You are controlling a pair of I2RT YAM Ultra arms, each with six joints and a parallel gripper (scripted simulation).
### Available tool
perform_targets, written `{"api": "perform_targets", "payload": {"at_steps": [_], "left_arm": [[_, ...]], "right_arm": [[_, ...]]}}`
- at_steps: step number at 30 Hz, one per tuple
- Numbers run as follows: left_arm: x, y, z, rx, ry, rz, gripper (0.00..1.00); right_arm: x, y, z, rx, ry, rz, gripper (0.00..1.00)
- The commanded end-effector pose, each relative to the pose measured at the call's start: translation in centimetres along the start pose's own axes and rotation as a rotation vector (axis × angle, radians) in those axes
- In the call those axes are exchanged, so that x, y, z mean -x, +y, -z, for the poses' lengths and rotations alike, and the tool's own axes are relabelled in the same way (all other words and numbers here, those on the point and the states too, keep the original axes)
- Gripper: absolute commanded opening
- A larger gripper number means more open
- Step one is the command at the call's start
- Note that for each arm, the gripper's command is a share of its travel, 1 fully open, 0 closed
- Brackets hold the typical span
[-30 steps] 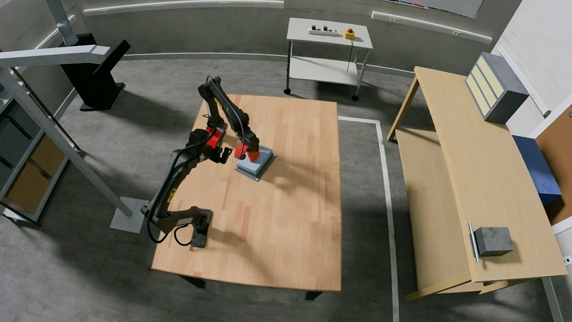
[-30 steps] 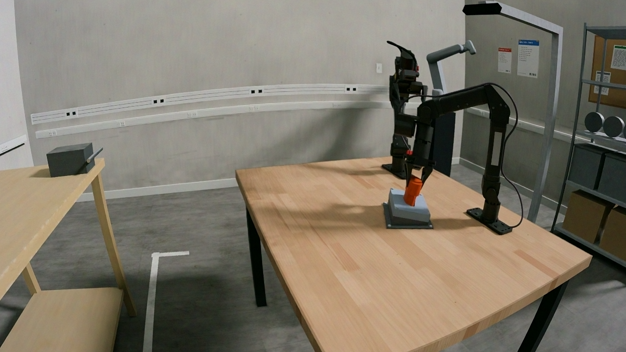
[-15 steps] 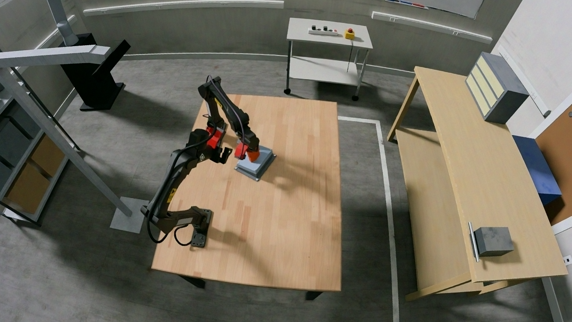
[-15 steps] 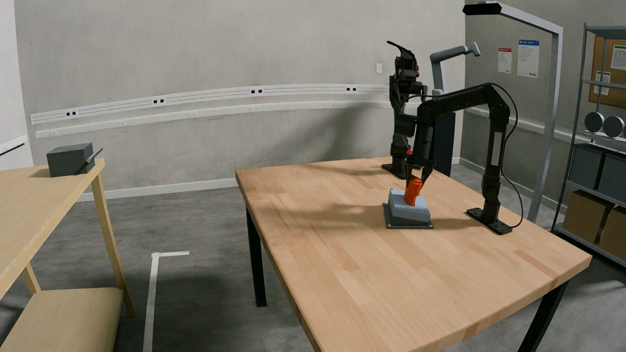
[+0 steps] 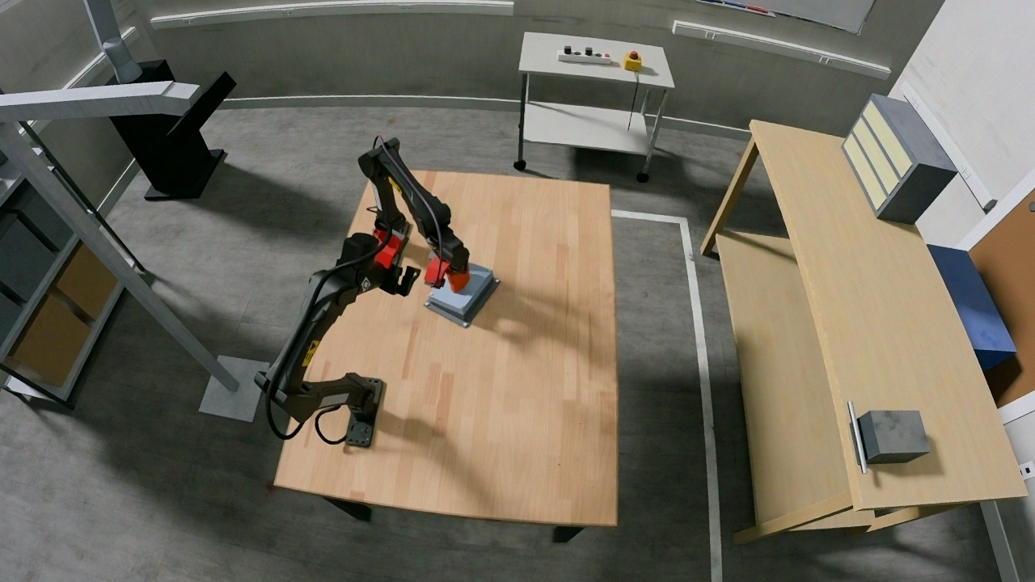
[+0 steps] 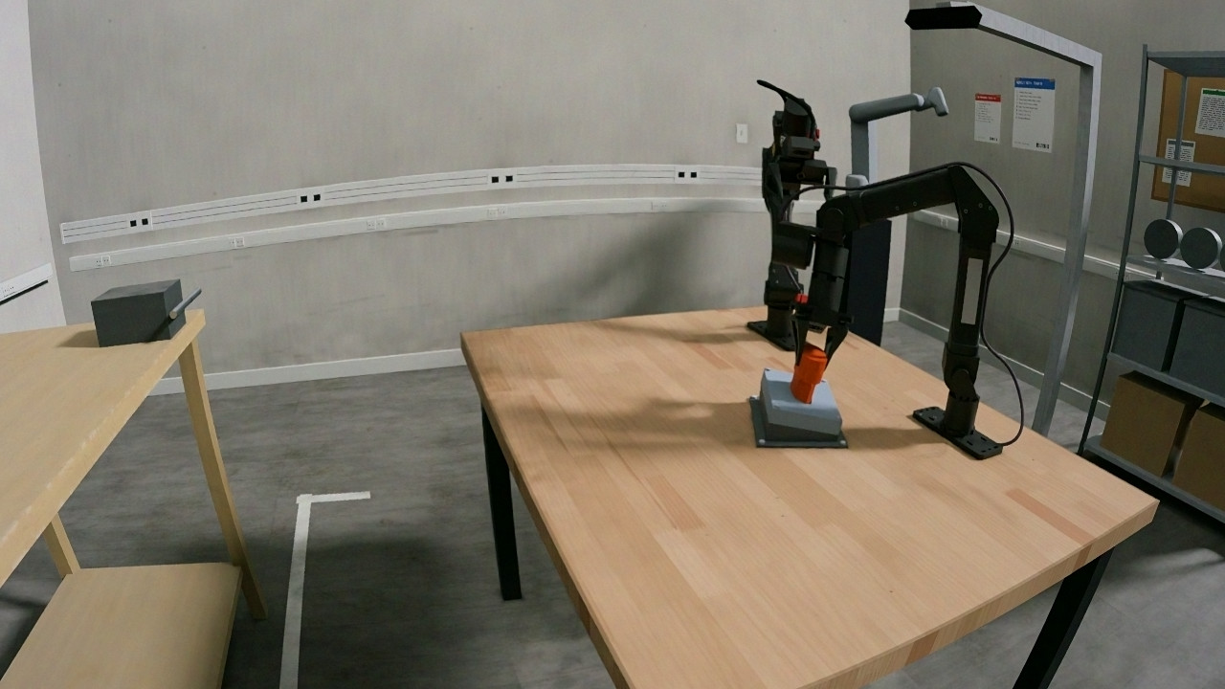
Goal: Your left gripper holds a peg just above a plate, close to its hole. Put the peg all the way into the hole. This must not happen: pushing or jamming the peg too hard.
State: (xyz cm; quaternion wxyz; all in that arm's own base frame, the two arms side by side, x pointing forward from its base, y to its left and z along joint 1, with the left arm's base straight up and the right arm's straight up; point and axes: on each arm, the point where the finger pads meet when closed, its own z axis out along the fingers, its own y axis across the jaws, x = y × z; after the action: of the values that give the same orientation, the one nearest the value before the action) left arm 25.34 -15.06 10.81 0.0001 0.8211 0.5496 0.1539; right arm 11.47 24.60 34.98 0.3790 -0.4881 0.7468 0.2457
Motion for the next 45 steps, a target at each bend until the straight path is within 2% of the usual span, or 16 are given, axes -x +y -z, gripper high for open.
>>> {"api": "perform_targets", "payload": {"at_steps": [1, 5, 45], "left_arm": [[-0.3, 0.0, 0.4, 0.009, -0.001, 0.013, 0.39], [-0.5, -0.9, 0.4, -0.006, 0.002, 0.007, 0.39], [0.1, 0.2, 0.5, 0.010, -0.002, 0.003, 0.39]], "right_arm": [[1.0, 0.0, 1.2, -0.005, -0.039, 0.000, 1.00], [1.0, 0.0, 1.2, -0.005, -0.039, 0.000, 1.00], [1.0, 0.0, 1.2, -0.005, -0.039, 0.000, 1.00]]}}
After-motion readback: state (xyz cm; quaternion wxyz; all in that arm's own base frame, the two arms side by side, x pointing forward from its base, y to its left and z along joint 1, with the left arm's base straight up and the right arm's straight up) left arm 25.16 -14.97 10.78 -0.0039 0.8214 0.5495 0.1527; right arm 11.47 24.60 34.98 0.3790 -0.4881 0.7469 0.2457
